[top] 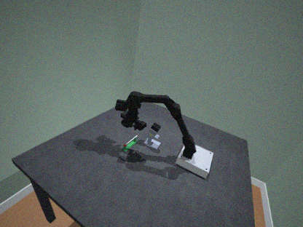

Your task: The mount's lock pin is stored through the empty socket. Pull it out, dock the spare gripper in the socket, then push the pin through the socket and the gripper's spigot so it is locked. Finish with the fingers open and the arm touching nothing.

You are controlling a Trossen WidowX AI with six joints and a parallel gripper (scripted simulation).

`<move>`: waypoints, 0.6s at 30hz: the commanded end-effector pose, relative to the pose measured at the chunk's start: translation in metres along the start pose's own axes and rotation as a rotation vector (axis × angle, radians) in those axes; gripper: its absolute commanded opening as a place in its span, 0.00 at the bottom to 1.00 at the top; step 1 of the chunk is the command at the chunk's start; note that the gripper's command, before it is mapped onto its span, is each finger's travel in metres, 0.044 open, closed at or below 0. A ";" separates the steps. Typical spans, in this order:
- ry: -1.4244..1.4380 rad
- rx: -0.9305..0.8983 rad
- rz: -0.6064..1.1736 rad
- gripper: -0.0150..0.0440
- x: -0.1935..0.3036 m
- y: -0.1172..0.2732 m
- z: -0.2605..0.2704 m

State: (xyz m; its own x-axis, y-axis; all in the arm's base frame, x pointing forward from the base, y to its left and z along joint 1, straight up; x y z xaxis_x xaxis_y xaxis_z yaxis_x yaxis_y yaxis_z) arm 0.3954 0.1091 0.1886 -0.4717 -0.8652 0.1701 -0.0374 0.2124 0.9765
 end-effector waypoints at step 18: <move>0.146 -0.008 0.035 0.56 -0.020 -0.063 0.000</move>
State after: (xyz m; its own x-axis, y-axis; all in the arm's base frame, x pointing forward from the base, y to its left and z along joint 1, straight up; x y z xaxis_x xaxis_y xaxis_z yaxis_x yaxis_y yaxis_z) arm 0.4079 0.1129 0.1372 -0.3430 -0.9152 0.2118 -0.0220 0.2332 0.9722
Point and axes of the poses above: the point midway between the two fingers, 35 mm back from their tips, its own y axis back along the fingers, its own z axis across the jaws, x = y × z, the point moved 5 cm from there along y, back along the fingers, and after that the axes turned 14 degrees about -y, right-handed, at the moved point
